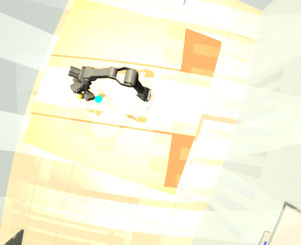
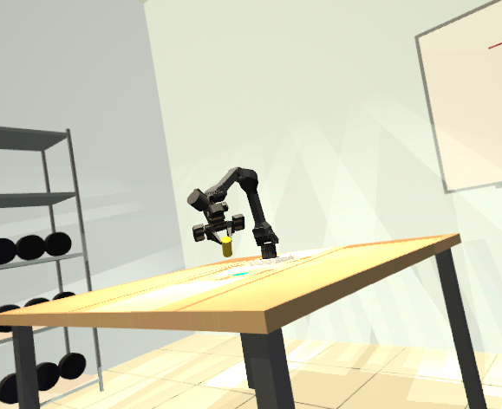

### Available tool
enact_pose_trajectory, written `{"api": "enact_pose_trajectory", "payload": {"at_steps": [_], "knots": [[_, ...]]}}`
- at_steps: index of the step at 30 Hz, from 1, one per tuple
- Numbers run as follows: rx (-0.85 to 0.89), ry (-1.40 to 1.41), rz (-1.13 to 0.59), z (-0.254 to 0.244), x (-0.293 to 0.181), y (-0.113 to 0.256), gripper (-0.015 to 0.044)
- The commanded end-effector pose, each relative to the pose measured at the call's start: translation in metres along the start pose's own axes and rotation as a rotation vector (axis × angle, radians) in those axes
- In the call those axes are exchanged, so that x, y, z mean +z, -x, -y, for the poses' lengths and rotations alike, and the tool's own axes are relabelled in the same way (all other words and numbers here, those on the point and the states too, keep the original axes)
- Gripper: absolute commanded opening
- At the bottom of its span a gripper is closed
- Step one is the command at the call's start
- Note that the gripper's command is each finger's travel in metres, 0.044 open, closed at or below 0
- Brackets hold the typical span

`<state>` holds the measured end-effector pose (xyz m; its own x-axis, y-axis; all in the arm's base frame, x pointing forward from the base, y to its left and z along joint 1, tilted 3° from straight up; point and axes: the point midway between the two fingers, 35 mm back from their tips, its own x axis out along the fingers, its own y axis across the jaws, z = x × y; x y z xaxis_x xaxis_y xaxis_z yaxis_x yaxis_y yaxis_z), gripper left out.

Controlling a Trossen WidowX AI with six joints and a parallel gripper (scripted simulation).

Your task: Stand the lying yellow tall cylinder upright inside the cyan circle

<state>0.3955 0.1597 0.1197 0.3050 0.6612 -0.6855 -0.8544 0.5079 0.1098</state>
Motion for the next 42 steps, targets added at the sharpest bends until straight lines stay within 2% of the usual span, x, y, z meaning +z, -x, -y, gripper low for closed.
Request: {"api": "enact_pose_trajectory", "payload": {"at_steps": [1, 42], "knots": [[0.004, -0.004, 0.027, 0.000, 0.000, 0.001, 0.0105], [0.041, 0.014, 0.278, 0.000, -0.005, 0.016, 0.0105]]}}
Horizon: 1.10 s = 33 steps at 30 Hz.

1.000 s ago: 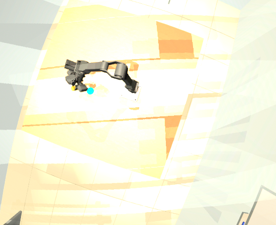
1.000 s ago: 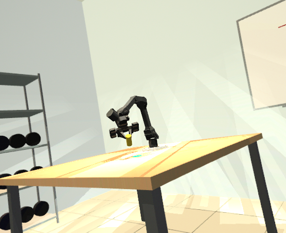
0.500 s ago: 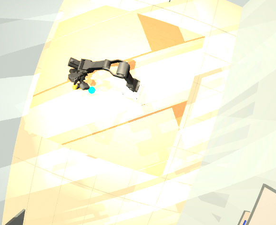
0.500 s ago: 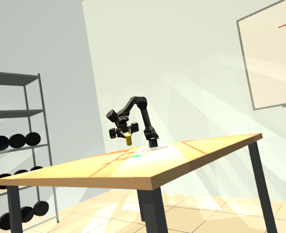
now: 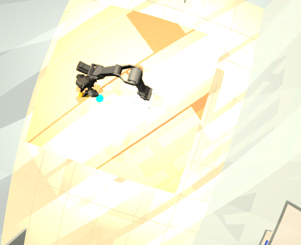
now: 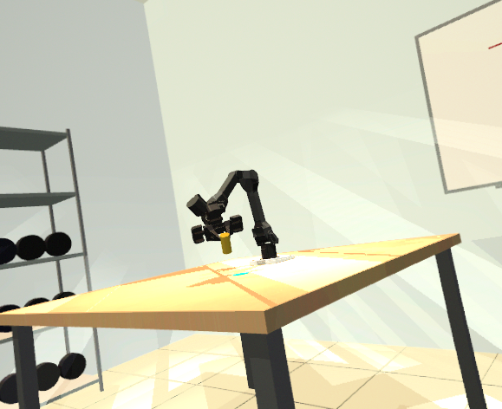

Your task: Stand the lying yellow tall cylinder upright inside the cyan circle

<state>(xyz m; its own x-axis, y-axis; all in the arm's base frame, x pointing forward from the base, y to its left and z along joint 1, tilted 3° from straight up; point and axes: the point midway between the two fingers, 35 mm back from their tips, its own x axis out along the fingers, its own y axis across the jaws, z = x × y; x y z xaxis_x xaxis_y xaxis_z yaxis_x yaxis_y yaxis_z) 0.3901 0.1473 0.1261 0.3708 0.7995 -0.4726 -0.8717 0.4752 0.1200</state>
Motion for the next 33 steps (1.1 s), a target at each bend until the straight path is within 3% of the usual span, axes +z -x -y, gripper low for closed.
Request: {"api": "enact_pose_trajectory", "payload": {"at_steps": [1, 33], "knots": [[0.006, 0.001, 0.023, -0.001, 0.000, 0.002, 0.0105], [0.053, 0.047, 0.192, -0.013, -0.004, 0.023, 0.0105]]}}
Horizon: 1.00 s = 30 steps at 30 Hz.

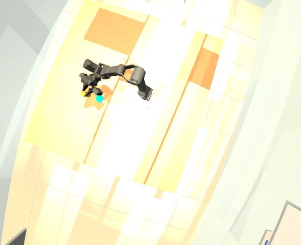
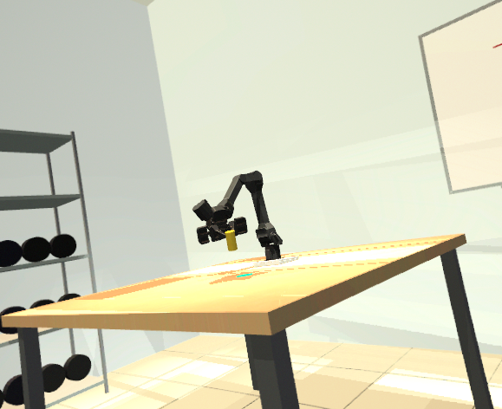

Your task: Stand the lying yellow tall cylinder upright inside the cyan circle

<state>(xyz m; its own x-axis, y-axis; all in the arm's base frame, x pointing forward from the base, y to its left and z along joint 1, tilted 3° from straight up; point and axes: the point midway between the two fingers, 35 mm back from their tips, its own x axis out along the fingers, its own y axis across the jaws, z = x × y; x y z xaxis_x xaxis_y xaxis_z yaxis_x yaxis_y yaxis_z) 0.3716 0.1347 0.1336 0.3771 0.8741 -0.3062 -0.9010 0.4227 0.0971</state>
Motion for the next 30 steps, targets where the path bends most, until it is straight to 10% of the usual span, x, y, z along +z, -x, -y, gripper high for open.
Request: {"api": "enact_pose_trajectory", "payload": {"at_steps": [1, 30], "knots": [[0.008, 0.004, 0.020, -0.003, 0.000, 0.003, 0.0105], [0.065, 0.066, 0.145, -0.024, -0.003, 0.025, 0.0105]]}}
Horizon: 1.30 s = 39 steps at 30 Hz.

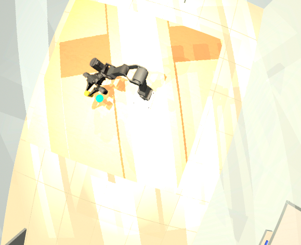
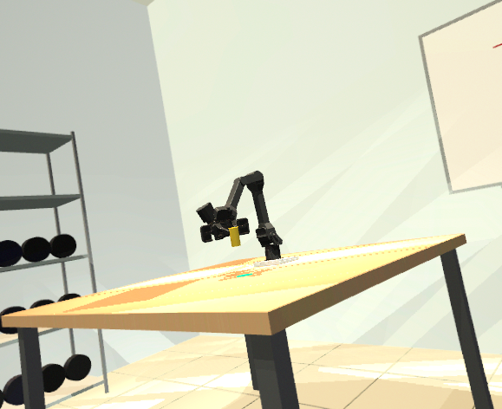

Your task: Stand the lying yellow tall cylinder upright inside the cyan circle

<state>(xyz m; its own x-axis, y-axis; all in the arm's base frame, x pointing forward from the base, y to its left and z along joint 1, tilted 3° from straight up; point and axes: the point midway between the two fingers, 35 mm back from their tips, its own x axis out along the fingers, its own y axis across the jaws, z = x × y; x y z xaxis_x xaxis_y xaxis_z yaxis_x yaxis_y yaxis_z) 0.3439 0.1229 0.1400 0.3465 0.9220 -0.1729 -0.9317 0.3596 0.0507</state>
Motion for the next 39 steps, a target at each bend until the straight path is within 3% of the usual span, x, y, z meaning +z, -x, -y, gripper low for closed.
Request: {"api": "enact_pose_trajectory", "payload": {"at_steps": [1, 31, 39], "knots": [[0.010, 0.006, 0.016, -0.004, 0.000, 0.003, 0.0105], [0.039, 0.037, 0.061, -0.016, -0.001, 0.013, 0.0105], [0.039, 0.037, 0.061, -0.012, -0.025, 0.008, 0.0105]]}}
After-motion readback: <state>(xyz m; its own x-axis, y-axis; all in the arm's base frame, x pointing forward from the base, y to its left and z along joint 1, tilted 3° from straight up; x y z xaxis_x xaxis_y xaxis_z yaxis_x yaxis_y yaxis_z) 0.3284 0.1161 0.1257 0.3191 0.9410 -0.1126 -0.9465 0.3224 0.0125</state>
